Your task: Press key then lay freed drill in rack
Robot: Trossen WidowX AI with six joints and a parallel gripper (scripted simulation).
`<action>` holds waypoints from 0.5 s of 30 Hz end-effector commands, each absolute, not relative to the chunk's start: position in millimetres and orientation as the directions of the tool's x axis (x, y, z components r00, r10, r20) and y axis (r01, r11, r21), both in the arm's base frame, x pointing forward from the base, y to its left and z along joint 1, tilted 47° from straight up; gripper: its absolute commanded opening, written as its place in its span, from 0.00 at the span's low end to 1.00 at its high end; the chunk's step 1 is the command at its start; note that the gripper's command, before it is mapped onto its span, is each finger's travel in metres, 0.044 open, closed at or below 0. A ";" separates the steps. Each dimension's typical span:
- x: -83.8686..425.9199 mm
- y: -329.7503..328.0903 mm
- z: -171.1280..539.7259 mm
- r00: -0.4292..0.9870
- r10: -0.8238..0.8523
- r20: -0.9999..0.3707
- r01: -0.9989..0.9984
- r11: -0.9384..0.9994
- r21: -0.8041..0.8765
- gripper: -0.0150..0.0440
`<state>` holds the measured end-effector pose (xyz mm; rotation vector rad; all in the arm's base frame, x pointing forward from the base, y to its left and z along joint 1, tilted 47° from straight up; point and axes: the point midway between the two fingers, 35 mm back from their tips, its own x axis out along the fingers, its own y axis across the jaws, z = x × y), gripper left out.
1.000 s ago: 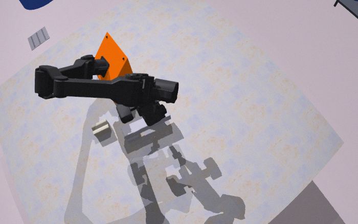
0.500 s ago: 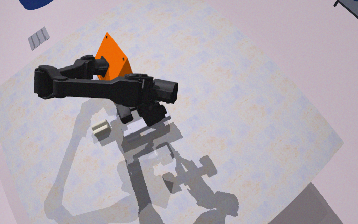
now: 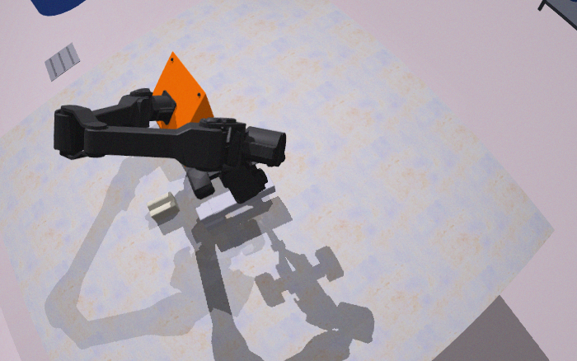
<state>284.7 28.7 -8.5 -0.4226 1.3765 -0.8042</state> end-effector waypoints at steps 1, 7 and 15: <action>277.6 20.0 -18.8 -0.043 -0.719 -0.694 0.248 0.665 -0.704 0.25; 277.2 18.6 -20.3 -0.043 -0.719 -0.694 0.248 0.665 -0.704 0.25; 276.7 16.6 -22.3 -0.043 -0.719 -0.694 0.248 0.665 -0.705 0.25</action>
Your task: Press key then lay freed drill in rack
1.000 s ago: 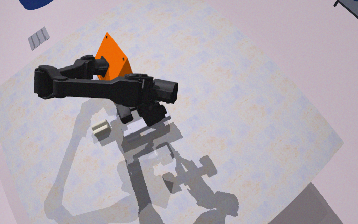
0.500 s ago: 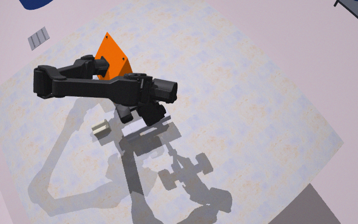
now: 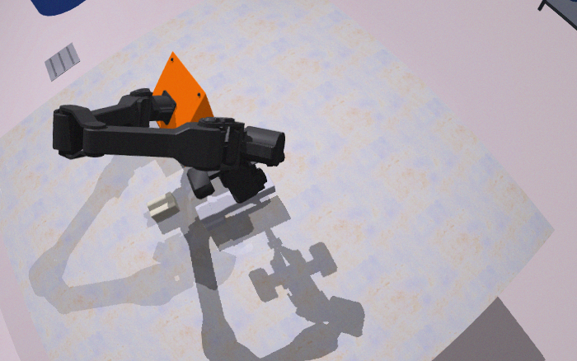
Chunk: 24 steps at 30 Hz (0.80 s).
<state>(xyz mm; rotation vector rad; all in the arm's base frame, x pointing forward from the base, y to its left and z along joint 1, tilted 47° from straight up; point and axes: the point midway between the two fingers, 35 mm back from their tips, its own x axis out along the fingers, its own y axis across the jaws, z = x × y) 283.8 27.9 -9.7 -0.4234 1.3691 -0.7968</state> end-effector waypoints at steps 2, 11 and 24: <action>276.6 16.1 -22.7 -0.043 -0.719 -0.694 0.248 0.665 -0.705 0.25; 276.1 13.0 -25.7 -0.043 -0.719 -0.693 0.248 0.665 -0.705 0.25; 277.5 12.5 -26.3 -0.042 -0.719 -0.694 0.248 0.665 -0.704 0.34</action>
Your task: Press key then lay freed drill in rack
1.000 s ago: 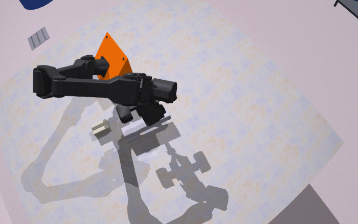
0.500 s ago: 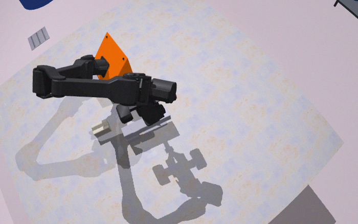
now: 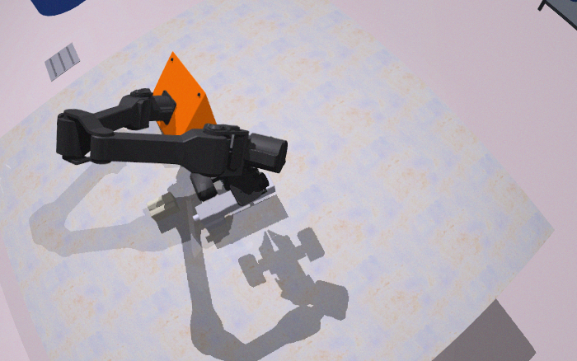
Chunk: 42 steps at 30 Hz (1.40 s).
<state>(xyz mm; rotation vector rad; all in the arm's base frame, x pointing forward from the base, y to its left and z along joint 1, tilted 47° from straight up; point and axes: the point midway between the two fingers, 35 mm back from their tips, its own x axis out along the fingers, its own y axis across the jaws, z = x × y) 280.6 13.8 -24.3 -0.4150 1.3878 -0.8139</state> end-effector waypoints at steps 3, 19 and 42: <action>282.7 29.9 -11.3 -0.042 -0.717 -0.696 0.248 0.667 -0.703 0.48; 286.2 0.2 32.6 -0.037 -0.692 -0.721 -0.231 0.708 -0.667 1.00; 239.5 -120.5 64.9 -0.045 -0.726 -0.686 -0.968 0.201 -0.149 1.00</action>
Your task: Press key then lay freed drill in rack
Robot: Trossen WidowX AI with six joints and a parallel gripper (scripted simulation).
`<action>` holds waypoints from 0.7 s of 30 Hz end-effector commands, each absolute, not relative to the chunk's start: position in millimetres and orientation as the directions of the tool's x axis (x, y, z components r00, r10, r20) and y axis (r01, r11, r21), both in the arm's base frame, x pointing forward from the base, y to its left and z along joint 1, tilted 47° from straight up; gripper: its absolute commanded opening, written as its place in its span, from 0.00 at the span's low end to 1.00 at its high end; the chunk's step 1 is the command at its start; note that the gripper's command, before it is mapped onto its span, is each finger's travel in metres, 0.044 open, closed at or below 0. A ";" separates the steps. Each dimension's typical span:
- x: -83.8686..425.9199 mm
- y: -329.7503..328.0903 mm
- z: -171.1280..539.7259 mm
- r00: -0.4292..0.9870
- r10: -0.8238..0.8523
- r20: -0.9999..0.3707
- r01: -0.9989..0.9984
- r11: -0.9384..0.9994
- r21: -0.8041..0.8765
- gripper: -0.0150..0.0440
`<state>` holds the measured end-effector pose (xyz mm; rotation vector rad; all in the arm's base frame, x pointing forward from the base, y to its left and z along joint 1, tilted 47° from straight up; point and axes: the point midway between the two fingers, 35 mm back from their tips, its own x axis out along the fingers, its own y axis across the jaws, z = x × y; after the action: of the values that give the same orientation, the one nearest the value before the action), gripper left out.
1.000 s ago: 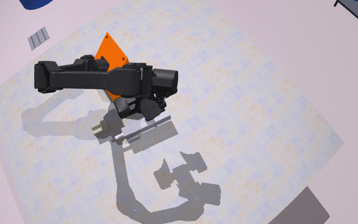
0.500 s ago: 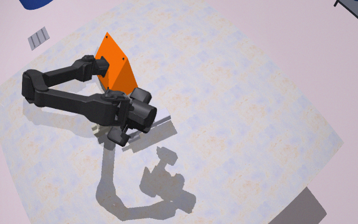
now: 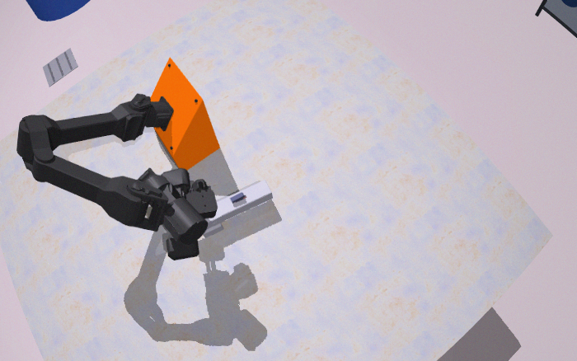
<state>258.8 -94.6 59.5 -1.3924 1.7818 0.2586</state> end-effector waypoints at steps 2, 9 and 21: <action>239.5 -120.5 64.9 -0.045 -0.726 -0.686 -0.968 0.201 -0.149 1.00; 239.5 -120.5 64.9 -0.045 -0.726 -0.686 -0.968 0.201 -0.149 1.00; 240.2 -123.2 60.1 -0.045 -0.726 -0.687 -0.968 0.201 -0.149 1.00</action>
<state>240.8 -121.4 62.9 -1.5773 1.8219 0.4716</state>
